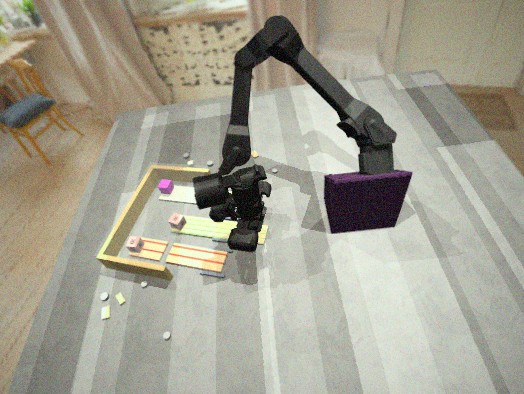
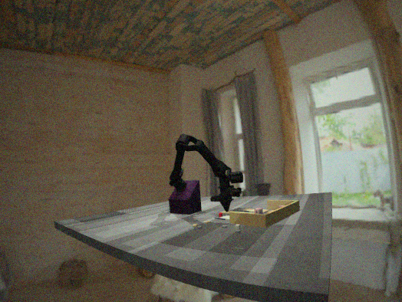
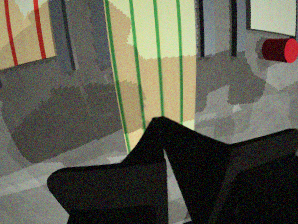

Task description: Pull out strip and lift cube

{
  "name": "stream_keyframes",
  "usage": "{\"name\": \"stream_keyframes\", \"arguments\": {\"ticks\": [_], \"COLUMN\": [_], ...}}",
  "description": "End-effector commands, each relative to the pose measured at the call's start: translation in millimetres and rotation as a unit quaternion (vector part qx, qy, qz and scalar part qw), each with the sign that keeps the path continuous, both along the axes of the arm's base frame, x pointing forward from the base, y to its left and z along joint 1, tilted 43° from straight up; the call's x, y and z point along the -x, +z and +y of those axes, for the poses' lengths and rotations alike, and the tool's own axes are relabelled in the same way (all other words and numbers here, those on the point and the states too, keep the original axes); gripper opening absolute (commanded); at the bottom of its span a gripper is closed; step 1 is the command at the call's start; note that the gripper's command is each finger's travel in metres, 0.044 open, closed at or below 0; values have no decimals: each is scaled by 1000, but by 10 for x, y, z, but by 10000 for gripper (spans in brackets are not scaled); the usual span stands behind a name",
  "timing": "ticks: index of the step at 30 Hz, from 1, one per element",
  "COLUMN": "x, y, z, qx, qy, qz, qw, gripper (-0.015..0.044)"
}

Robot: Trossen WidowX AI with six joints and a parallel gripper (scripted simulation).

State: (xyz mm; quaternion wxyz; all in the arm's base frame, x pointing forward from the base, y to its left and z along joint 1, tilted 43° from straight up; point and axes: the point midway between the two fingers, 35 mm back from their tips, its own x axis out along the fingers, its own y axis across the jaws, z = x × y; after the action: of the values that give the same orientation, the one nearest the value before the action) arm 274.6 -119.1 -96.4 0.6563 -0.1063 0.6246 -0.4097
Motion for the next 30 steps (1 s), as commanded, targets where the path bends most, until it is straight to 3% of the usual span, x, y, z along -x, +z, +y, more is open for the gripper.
{"name": "stream_keyframes", "arguments": {"ticks": [1,30], "x": [126,517], "y": [-40,-127], "z": [22,195], "qx": [-5,-5], "qy": [-4,-4], "qz": [9,10], "qw": [1000,1000], "gripper": [0,0]}}
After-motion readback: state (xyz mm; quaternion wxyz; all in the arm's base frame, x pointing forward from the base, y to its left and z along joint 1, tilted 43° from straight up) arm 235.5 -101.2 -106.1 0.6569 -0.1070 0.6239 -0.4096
